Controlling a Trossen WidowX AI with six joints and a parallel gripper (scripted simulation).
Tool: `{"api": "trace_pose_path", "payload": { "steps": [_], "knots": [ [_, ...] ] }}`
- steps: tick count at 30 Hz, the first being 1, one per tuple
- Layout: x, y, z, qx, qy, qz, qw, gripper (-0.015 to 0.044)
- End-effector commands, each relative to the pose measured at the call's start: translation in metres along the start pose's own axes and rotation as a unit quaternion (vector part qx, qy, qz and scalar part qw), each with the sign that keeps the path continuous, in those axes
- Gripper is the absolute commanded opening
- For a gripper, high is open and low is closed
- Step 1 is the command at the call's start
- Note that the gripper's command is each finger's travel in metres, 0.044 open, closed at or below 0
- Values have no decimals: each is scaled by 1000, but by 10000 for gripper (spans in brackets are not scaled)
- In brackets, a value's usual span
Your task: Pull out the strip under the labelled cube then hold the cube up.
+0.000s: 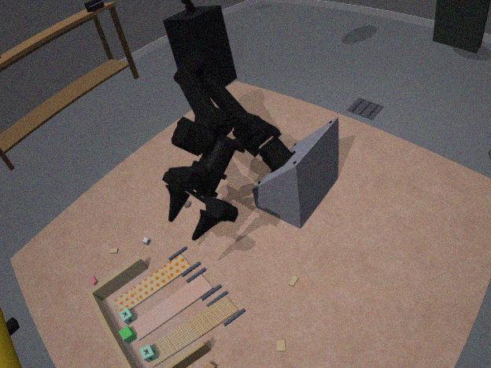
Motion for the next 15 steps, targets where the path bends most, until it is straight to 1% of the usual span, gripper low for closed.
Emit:
{"api": "trace_pose_path", "payload": {
  "steps": [1, 7, 13, 15],
  "knots": [
    [9, -5, 8, 4, -9, 21, 1000, 321],
    [46, -20, 39, 21, -32, 119, 992, 164],
    [81, -20, 70, 29, -46, 232, 971, 6],
    [92, -17, 79, 33, -44, 272, 961, 0]
  ]
}}
Point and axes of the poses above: the point midway between the two fingers, 35 mm back from their tips, its own x axis out along the fingers, its own z axis across the jaws, y = z × x, the point moved 4 cm from there along -x, back along the fingers
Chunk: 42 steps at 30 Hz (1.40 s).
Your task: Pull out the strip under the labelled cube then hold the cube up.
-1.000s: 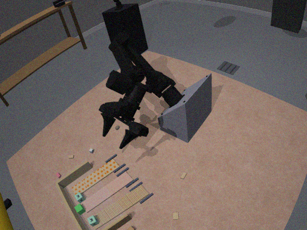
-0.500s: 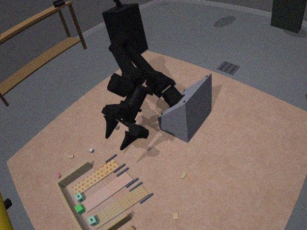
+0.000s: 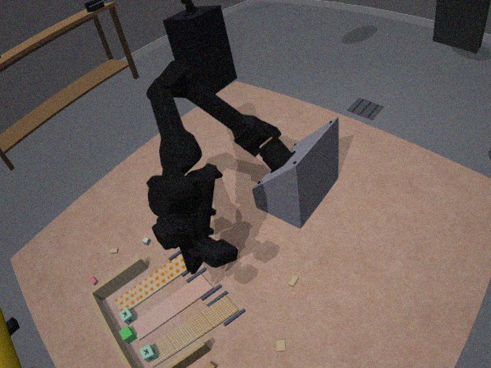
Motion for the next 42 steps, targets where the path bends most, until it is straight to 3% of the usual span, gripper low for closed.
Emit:
{"api": "trace_pose_path", "payload": {
  "steps": [1, 11, 42],
  "knots": [
    [32, -1, 20, 18, 3, 103, 995, 0],
    [84, 9, 41, 87, 73, 270, 956, 0],
    [115, 27, 35, 88, 74, 273, 955, 0]
  ]
}}
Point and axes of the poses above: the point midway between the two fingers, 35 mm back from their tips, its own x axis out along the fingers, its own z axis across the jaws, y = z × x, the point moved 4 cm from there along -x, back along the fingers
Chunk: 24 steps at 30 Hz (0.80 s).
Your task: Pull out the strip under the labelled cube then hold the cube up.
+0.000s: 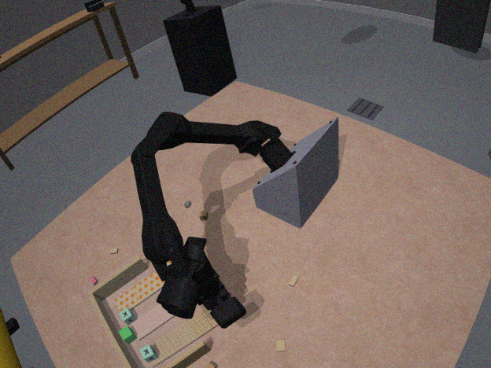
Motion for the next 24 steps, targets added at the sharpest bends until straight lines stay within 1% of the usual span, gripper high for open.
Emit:
{"api": "trace_pose_path", "payload": {
  "steps": [1, 20, 24],
  "knots": [
    [11, 2, -1, -4, 5, 4, 1000, 0],
    [42, 4, -5, -4, 6, 4, 1000, 0],
    [44, 4, -6, -4, 6, 4, 1000, 0]
  ]
}}
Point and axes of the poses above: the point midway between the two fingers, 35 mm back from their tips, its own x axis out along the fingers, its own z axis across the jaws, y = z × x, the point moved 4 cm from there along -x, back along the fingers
